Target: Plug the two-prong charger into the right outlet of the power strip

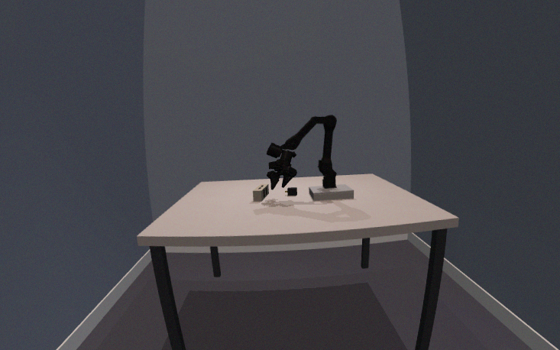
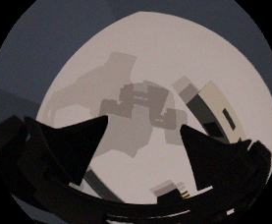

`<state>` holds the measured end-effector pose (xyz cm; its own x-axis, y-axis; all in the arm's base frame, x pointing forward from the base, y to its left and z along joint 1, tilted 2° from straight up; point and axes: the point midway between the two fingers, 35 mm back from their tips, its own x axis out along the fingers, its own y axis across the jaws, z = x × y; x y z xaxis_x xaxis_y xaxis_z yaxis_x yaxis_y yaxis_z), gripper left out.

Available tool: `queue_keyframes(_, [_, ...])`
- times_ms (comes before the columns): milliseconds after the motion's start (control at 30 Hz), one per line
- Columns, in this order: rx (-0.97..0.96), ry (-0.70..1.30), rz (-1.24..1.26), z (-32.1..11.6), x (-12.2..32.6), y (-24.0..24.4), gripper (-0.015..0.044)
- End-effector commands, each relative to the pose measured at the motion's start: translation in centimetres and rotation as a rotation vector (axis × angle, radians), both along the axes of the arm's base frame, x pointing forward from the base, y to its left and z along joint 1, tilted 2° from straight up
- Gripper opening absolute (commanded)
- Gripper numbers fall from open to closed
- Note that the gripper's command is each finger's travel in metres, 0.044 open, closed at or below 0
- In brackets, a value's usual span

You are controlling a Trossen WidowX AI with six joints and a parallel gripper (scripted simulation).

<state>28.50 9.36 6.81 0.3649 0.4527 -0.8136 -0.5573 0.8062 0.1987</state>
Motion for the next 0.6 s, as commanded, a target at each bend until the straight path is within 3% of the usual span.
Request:
queue_keyframes(0, [-0.038, 0.083, -0.118, -0.1, -0.3, -1.9, 0.044])
queue_keyframes(567, [-0.229, 0.46, -0.614, -0.1, -5.3, -10.1, 0.044])
